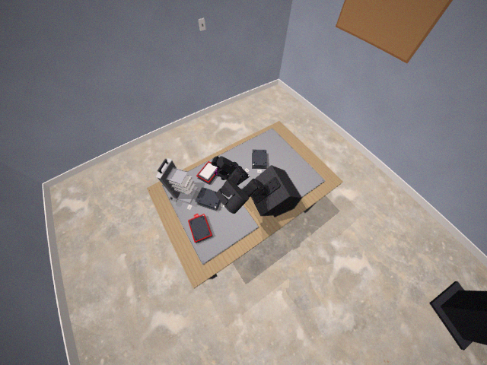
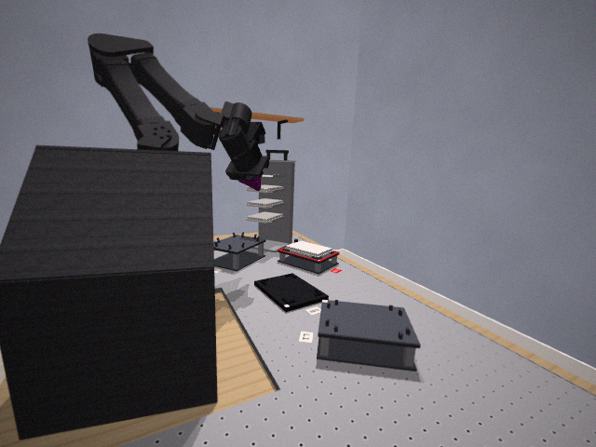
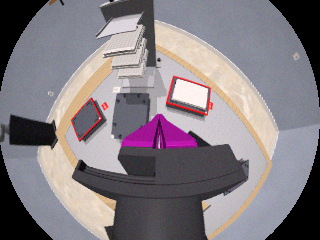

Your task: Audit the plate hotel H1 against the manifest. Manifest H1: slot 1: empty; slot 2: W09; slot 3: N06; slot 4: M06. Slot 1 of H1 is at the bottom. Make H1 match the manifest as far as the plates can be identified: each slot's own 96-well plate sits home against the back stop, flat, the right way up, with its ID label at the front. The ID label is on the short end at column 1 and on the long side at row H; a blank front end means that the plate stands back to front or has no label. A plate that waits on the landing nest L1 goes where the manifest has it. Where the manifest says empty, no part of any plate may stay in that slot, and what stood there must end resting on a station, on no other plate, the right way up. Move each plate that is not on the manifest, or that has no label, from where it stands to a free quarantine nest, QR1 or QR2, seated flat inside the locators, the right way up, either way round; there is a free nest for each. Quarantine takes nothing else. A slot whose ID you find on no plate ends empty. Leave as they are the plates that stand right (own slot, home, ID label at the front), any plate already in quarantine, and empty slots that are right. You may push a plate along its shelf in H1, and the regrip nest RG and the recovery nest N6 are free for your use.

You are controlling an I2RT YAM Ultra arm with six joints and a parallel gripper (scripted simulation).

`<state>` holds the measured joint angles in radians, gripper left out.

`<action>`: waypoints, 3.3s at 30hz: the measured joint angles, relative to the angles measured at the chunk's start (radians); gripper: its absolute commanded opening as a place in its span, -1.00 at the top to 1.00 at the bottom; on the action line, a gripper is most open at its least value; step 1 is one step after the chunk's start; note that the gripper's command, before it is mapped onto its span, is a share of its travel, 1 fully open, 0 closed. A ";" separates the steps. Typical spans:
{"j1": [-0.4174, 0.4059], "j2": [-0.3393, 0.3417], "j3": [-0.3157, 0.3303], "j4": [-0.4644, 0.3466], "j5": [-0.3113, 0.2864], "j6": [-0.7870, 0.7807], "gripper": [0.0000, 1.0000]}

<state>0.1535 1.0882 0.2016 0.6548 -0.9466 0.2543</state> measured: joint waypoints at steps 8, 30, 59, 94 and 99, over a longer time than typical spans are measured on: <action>0.113 -0.153 0.000 -0.097 0.099 0.048 1.00; 0.440 -0.406 0.053 -0.384 0.416 0.130 1.00; 0.439 -0.561 0.211 -0.680 0.500 0.143 -1.00; 0.222 -0.587 0.329 -0.901 0.251 0.084 -1.00; 0.222 -0.587 0.329 -0.902 0.251 0.084 -1.00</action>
<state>0.3759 0.5007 0.5304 -0.2470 -0.6952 0.3382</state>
